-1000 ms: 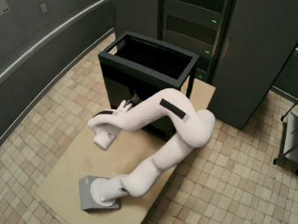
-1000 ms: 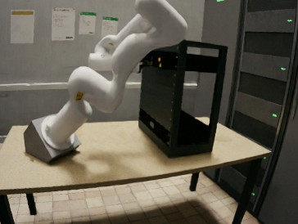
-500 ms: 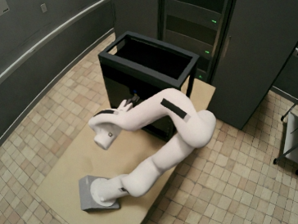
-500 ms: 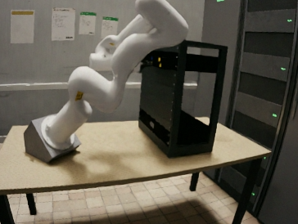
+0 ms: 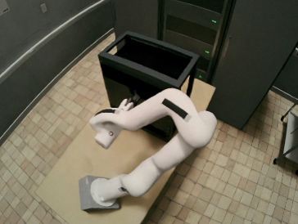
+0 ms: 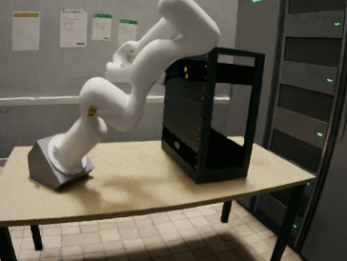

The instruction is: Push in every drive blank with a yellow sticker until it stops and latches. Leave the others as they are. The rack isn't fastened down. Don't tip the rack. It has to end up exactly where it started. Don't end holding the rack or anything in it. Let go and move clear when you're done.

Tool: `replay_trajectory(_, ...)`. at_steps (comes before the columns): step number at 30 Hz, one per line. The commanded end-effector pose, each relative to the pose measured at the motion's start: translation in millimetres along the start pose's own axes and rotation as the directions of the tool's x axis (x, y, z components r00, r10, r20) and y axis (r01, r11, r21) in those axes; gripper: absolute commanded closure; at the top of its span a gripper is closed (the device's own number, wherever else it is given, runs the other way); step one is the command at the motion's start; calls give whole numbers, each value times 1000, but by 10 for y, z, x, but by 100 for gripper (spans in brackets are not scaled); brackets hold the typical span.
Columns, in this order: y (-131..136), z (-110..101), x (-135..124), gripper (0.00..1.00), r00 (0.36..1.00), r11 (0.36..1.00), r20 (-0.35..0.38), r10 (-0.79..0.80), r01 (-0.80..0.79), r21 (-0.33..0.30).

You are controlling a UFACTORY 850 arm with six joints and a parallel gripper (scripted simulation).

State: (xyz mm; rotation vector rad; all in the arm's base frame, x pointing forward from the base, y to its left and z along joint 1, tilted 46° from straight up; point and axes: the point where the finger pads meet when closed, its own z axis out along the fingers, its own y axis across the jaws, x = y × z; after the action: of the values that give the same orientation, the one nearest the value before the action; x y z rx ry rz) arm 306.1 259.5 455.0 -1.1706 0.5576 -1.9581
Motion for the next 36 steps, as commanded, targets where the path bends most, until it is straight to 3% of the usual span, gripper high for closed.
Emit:
replay_trajectory(1, -6, 41, -2, 100, 1000, 1000, -1, 1, -1, 0)
replay_trajectory(36, -5, 202, -2, 100, 1000, 1000, -1, 1, -1, 0)
